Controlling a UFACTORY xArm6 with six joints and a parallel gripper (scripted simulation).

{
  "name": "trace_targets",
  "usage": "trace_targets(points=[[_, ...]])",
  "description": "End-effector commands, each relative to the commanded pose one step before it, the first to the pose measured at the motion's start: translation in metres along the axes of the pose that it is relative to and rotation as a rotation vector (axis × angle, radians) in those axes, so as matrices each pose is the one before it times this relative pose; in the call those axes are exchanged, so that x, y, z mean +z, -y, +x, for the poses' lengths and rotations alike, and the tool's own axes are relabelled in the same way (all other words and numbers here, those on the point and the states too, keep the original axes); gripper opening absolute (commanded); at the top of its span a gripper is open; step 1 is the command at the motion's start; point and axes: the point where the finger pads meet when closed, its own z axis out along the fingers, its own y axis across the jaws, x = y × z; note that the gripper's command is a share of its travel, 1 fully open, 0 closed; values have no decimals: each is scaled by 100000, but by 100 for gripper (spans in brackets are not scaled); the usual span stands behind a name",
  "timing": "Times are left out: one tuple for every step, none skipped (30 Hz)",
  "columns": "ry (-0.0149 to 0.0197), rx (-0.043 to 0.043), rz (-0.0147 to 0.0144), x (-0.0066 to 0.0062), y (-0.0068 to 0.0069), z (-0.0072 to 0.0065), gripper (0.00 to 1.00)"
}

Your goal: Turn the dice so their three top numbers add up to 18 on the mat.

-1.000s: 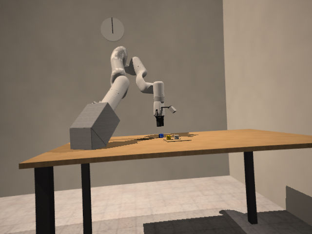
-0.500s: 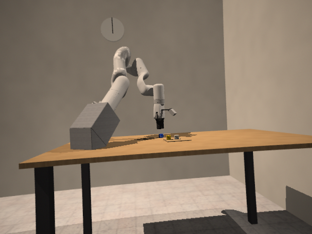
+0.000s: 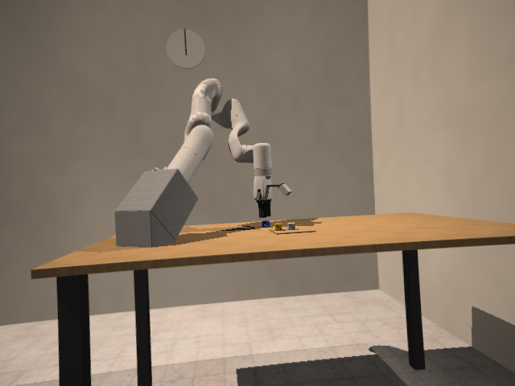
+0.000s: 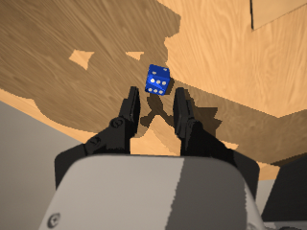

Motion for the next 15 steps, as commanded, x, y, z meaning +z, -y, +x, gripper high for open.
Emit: trace_targets(points=[[-185, -59, 163, 430, 62, 57, 42], [0, 0, -1, 84, 1, -1, 42], [1, 0, 3, 76, 3, -1, 42], [0, 0, 2, 68, 2, -1, 42], [0, 0, 0, 60, 1, -1, 42], [0, 0, 0, 52, 1, -1, 42], [0, 0, -1, 45, 1, -1, 42], [0, 0, -1, 37, 0, -1, 42], [0, 0, -1, 30, 0, -1, 42], [0, 0, 0, 0, 0, 0, 42], [0, 0, 0, 0, 0, 0, 42], [0, 0, -1, 24, 0, -1, 42], [0, 0, -1, 17, 0, 0, 42], [0, 0, -1, 12, 0, 0, 42], [0, 0, 0, 8, 0, 0, 42]])
